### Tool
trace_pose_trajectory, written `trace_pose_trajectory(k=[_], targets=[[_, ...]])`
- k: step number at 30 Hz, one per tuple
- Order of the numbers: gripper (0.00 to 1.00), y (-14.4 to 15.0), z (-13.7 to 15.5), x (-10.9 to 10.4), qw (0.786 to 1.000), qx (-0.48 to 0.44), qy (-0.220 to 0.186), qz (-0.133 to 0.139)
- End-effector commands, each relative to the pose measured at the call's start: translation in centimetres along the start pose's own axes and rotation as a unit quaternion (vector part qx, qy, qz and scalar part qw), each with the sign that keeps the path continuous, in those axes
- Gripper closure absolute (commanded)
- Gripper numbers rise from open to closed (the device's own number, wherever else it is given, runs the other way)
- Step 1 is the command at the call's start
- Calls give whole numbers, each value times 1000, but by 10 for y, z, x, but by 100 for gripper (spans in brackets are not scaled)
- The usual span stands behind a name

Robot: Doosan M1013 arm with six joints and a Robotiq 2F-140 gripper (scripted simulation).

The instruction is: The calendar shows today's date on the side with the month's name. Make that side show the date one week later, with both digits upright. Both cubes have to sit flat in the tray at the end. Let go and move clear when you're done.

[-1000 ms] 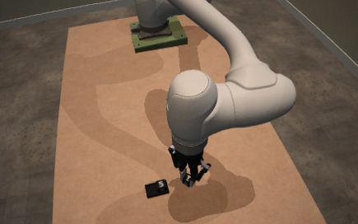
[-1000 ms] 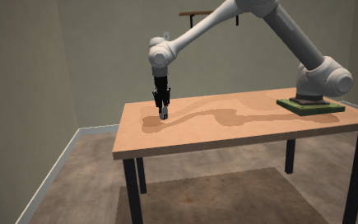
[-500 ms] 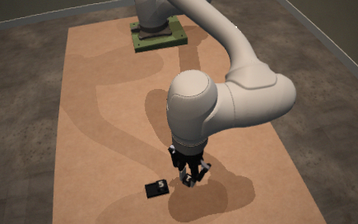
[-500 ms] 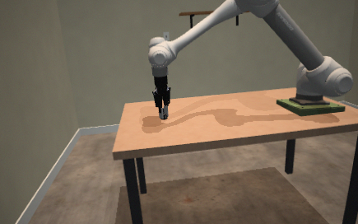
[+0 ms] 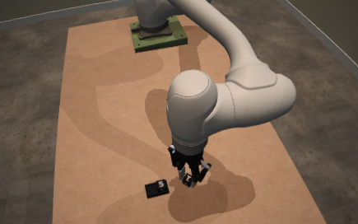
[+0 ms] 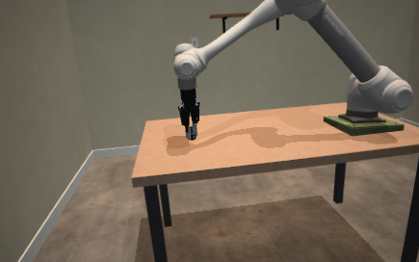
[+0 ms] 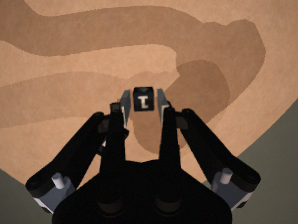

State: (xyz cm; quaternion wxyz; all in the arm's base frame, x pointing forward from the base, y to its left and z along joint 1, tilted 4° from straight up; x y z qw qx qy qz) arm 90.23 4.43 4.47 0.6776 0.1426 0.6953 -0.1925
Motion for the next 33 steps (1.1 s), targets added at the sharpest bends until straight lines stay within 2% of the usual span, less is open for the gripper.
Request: trace_pose_trajectory(k=[1,9,18,20,26,33], targets=[[65,0,0,0,1000,0,0,0],[65,0,0,-8,1000,0,0,0],[65,0,0,-51,1000,0,0,0],[65,0,0,-51,1000,0,0,0],[65,0,0,-80,1000,0,0,0],[65,0,0,-90,1000,0,0,0]])
Point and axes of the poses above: the point where the finger pads meet when closed, its own x axis out along the fingers, its own y axis across the jaws, z = x × y, the point moved 7 cm from there along -x, back along the fingers, and after that the axes turned 15 degrees about -x, right-handed, at the moved point
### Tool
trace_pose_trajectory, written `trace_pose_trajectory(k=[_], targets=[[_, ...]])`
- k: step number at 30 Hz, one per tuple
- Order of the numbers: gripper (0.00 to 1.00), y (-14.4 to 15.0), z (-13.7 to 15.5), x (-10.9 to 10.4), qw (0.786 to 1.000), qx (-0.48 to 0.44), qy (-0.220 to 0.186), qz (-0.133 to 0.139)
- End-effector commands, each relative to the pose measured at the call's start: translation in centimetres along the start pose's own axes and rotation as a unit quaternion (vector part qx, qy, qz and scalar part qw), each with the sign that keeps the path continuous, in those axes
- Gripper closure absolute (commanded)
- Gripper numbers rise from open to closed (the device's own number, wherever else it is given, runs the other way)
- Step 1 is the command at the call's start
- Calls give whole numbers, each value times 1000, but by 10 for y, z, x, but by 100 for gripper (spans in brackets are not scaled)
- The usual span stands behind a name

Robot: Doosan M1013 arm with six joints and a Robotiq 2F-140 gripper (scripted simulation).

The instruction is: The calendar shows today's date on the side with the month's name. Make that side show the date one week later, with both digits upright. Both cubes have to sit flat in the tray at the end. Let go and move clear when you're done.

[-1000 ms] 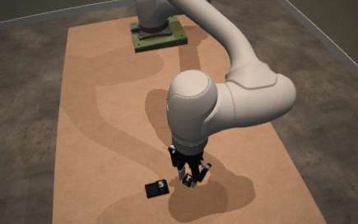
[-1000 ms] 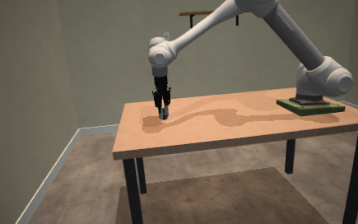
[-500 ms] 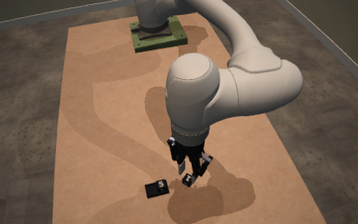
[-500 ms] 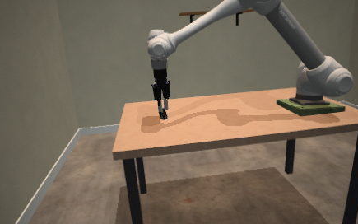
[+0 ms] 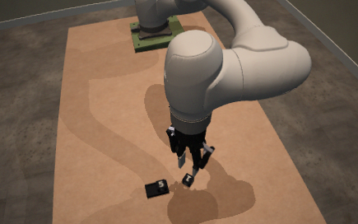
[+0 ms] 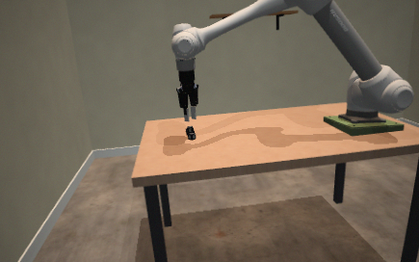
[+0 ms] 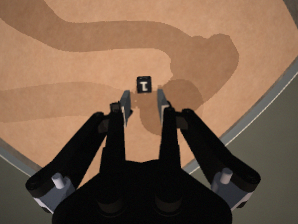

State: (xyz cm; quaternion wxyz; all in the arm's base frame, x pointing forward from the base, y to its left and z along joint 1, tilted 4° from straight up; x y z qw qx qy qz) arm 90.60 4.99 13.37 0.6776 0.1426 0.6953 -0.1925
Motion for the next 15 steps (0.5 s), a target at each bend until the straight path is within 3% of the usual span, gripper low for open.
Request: trace_pose_trajectory(k=[1,2,15], targets=[[65,0,0,-1,1000,0,0,0],[0,0,0,-1,1000,0,0,0],[0,0,0,-1,1000,0,0,0]])
Point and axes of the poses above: the point where the finger pads meet when closed, its own x axis out along the fingers, its own y axis across the jaws, z = x × y, the point moved 7 cm from there along -x, back along the fingers, and after that the axes turned 15 degrees about -x, right-handed, at the moved point
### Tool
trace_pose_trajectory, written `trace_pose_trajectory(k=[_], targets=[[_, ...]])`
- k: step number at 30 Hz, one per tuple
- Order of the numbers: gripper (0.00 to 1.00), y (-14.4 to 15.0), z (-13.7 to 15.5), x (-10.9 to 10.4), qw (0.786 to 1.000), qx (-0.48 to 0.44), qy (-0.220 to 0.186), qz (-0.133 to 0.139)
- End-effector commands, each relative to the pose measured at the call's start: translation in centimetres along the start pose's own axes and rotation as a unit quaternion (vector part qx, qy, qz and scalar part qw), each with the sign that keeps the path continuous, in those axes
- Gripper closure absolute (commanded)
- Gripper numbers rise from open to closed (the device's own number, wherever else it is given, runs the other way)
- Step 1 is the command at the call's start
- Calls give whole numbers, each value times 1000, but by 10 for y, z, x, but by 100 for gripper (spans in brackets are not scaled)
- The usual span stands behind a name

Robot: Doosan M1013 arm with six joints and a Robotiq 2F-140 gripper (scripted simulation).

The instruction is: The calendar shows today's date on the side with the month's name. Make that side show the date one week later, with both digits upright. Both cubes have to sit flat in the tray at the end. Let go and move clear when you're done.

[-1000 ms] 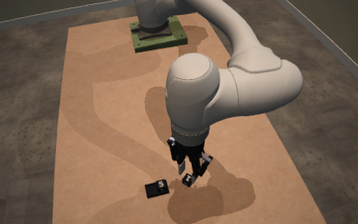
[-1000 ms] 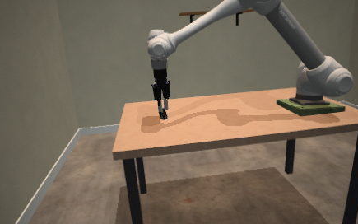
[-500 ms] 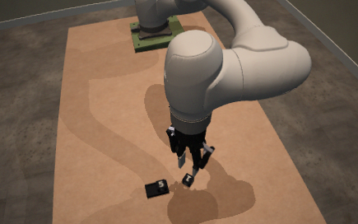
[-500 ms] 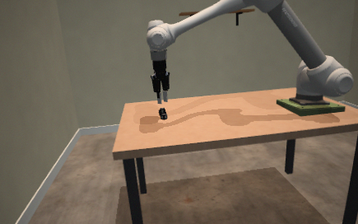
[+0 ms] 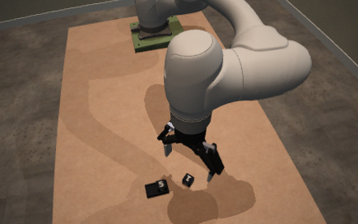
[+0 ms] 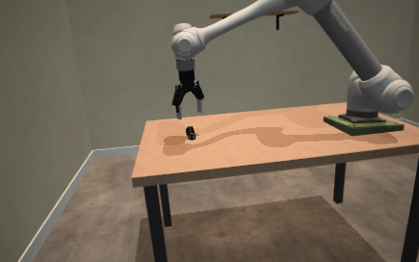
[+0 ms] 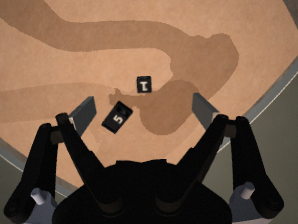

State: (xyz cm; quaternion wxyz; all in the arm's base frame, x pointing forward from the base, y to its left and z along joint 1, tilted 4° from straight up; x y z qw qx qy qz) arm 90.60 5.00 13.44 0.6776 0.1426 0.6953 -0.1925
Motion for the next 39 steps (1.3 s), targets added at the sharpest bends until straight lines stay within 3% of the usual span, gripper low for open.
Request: trace_pose_trajectory(k=[1,11,21,23,25,29,34,38,39], targets=[[0,0,0,0,1000,0,0,0],[0,0,0,0,1000,-8,0,0],[0,0,0,3,977,-215,0,0],[0,0,0,3,977,-215,0,0],[0,0,0,4,958,-285,0,0],[0,0,0,4,942,-336,0,0],[0,0,0,6,901,-433,0,0],[0,0,0,7,857,-516,0,0],[0,0,0,7,857,-516,0,0]])
Point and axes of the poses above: the point where the finger pads meet when closed, its own x axis out along the fingers, its own y axis across the jaws, z = x × y, the point moved 7 cm from there along -x, back along the fingers, and after that the axes turned 15 degrees about -x, right-handed, at the moved point
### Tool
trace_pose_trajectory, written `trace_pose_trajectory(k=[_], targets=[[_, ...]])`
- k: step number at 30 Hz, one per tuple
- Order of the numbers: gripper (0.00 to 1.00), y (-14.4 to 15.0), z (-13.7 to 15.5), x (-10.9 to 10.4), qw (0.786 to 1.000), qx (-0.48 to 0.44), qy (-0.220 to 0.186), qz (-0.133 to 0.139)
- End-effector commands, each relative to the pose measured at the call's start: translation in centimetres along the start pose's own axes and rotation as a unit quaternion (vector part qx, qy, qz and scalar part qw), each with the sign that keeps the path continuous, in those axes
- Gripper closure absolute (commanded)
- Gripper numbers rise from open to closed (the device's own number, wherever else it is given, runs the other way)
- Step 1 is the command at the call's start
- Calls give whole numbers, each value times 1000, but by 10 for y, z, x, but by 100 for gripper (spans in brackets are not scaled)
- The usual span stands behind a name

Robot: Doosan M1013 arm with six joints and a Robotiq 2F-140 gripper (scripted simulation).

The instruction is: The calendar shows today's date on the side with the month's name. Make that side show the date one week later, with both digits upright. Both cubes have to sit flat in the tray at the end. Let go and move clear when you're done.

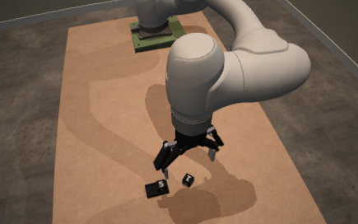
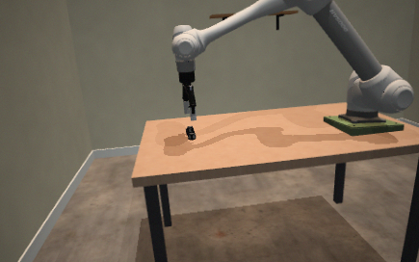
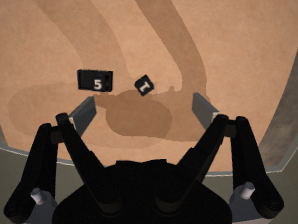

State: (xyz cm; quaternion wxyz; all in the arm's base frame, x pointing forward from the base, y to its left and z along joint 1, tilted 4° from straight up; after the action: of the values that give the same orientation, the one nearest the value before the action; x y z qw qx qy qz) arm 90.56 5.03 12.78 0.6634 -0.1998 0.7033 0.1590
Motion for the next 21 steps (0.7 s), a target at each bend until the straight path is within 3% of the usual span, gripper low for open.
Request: trace_pose_trajectory(k=[1,12,18,19,21], targets=[[0,0,0,0,999,-46,-2,3],[0,0,0,3,962,-272,-2,3],[0,0,0,4,957,-290,-2,3],[65,0,0,4,957,-290,-2,3],[65,0,0,4,957,-290,-2,3]])
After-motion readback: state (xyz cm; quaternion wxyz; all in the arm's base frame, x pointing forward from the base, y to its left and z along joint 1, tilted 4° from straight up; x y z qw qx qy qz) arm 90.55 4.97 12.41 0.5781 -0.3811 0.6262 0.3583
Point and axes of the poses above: the point where the finger pads meet when closed, its own x axis out along the fingers, its own y axis across the jaws, z = x × y, the point moved 7 cm from there along -x, back along the fingers, and after that the axes turned 15 degrees about -x, right-handed, at the moved point
